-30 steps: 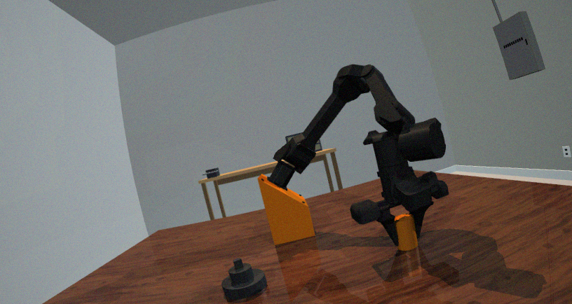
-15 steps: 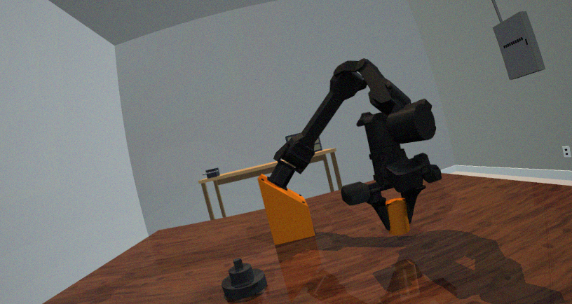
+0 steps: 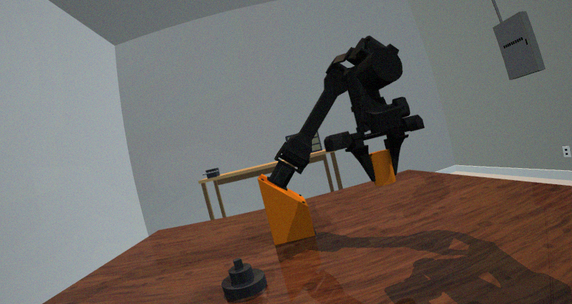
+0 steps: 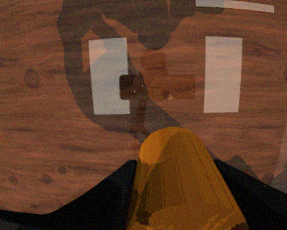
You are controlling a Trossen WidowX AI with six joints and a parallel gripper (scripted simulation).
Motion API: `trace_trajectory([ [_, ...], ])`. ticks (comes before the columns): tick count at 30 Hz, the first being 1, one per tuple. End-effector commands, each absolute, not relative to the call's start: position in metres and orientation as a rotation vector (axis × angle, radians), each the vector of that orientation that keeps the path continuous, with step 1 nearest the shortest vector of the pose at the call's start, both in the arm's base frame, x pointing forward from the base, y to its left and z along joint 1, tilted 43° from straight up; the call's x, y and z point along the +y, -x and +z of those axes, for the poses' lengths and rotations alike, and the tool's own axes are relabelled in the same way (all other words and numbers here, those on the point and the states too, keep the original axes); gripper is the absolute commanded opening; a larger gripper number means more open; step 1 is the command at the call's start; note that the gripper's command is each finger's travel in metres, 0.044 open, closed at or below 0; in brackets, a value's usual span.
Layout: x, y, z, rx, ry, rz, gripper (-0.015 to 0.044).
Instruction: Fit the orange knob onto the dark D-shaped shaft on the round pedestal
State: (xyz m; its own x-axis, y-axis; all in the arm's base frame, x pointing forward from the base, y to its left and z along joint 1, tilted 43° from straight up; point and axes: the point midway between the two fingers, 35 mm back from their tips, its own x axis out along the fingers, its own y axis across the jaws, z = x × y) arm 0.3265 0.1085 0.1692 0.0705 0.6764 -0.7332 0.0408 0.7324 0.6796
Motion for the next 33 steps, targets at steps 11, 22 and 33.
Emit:
trace_trajectory([
  [11, 0.087, -0.336, 0.152, 1.438, -0.62, 0.525, 0.0],
  [22, 0.066, -0.344, 0.13, 1.437, -0.608, 0.506, 0.0],
  [33, 0.044, -0.352, 0.102, 1.44, -0.602, 0.499, 0.0],
])
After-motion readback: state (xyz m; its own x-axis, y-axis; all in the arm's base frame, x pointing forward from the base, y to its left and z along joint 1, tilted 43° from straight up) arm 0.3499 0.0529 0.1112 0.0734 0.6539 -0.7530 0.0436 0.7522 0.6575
